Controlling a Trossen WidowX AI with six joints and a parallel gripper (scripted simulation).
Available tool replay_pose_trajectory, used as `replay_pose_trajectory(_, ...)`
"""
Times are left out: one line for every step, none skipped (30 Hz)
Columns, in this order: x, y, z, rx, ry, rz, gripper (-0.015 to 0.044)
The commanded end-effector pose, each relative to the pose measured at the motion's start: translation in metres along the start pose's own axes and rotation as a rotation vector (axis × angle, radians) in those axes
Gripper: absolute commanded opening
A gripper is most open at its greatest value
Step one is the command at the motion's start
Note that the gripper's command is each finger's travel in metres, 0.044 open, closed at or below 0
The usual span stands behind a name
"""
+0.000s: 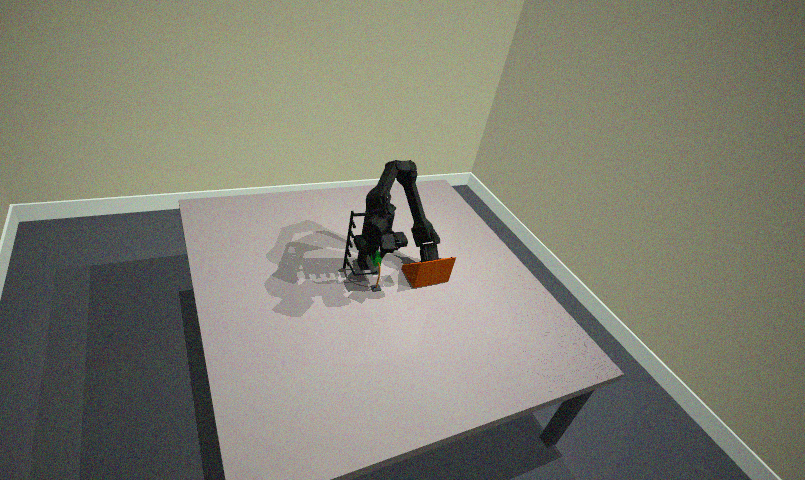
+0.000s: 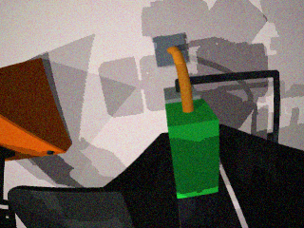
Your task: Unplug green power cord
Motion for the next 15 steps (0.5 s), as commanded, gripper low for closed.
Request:
replay_pose_trajectory(0.0004, 0.0002, 0.0, 0.001, 0.0, -0.001, 0.0035)
replay_pose_trajectory(0.0004, 0.0002, 0.0, 0.001, 0.0, -0.001, 0.0028)
replay_pose_trajectory(0.0004, 0.0002, 0.0, 0.001, 0.0, -0.001, 0.0022)
replay_pose_trajectory(0.0004, 0.0002, 0.0, 0.001, 0.0, -0.001, 0.0015)
replay_pose_trajectory(0.0004, 0.0002, 0.0, 0.001, 0.0, -0.001, 0.0008)
replay_pose_trajectory(0.0004, 0.0002, 0.0, 0.001, 0.0, -0.001, 0.0002)
replay_pose_trajectory(0.0004, 0.0002, -0.0003, 0.001, 0.0, -0.001, 0.0)
replay_pose_trajectory(0.0004, 0.0002, -0.0008, 0.001, 0.0, -0.001, 0.0)
replay_pose_trajectory(0.0005, 0.0002, -0.0016, 0.001, 0.0, -0.001, 0.0)
replay_pose_trajectory(0.0005, 0.0002, -0.0026, 0.001, 0.0, -0.001, 0.0)
replay_pose_trajectory(0.0006, 0.0002, -0.0038, 0.001, -0.001, -0.001, 0.0)
replay_pose_trajectory(0.0007, 0.0003, -0.0053, 0.001, -0.001, -0.001, 0.0)
replay_pose_trajectory(0.0008, 0.0003, -0.0068, 0.001, -0.001, -0.001, 0.0)
replay_pose_trajectory(0.0009, 0.0004, -0.0084, 0.002, -0.001, -0.001, 0.0)
replay_pose_trajectory(0.001, 0.0004, -0.01, 0.002, -0.001, -0.001, 0.0)
Point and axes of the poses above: the point midway between the two fingers, 35 mm back from their tips, its own x axis back along the fingers, its own y axis across the jaws, z = x × y, the point moved 3 cm from there along x, back along the fingers, and after that the axes turned 8 degrees about -x, right-handed, at the moved point
